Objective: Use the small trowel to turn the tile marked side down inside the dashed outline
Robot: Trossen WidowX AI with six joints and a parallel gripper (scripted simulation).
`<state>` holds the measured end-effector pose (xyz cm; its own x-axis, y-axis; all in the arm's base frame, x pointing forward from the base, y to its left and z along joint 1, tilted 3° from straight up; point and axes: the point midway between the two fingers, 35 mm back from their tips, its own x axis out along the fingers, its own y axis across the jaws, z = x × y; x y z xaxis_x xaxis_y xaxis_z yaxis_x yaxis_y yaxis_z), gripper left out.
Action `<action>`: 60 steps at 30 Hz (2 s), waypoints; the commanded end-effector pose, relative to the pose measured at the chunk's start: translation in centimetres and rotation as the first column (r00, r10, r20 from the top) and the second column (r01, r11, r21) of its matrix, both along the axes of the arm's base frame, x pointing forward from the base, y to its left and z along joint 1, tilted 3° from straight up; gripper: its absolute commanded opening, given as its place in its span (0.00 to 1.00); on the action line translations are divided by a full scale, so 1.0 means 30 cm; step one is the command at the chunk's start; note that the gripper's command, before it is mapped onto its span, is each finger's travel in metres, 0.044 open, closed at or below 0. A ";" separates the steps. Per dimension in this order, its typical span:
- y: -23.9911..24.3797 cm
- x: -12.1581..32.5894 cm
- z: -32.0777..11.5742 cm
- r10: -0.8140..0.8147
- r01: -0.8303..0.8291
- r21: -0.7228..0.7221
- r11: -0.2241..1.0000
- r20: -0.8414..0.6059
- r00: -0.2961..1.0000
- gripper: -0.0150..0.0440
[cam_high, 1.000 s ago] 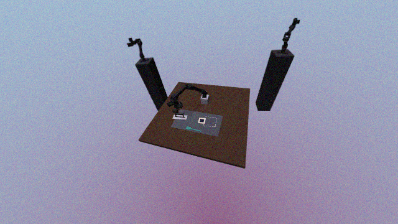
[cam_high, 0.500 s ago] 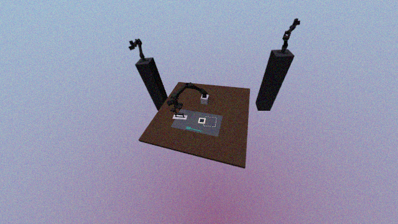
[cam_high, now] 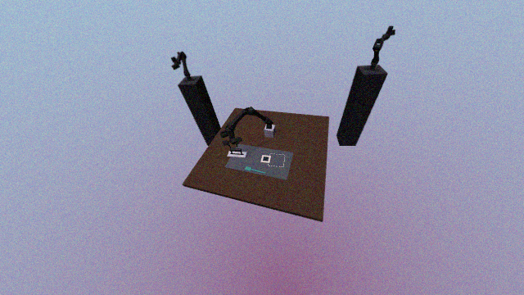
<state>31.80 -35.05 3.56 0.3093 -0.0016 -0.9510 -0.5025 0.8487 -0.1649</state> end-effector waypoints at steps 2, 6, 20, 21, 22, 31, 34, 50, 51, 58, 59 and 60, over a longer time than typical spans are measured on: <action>-0.001 -0.006 -0.012 -0.141 0.138 0.055 0.989 0.040 0.989 0.76; -0.004 -0.011 -0.020 -0.263 0.256 0.107 0.961 0.067 0.962 0.76; -0.012 -0.062 -0.054 -0.639 0.587 0.317 0.745 0.086 0.764 0.76; -0.011 -0.064 -0.057 -0.663 0.606 0.334 0.722 0.083 0.744 0.76; -0.010 -0.066 -0.059 -0.685 0.623 0.351 0.699 0.079 0.724 0.76; 0.004 -0.079 -0.077 -0.849 0.730 0.504 0.461 0.013 0.527 0.76; 0.010 -0.083 -0.081 -0.889 0.747 0.550 0.372 -0.021 0.458 0.76; 0.055 -0.111 -0.095 -0.949 0.692 0.709 -0.134 -0.294 0.118 0.76; 0.059 -0.113 -0.095 -0.944 0.682 0.712 -0.166 -0.315 0.100 0.76; 0.085 -0.130 -0.096 -0.886 0.593 0.711 -0.378 -0.464 -0.009 0.76; 0.089 -0.132 -0.096 -0.874 0.578 0.707 -0.407 -0.485 -0.022 0.76; 0.093 -0.135 -0.095 -0.861 0.563 0.702 -0.436 -0.507 -0.034 0.76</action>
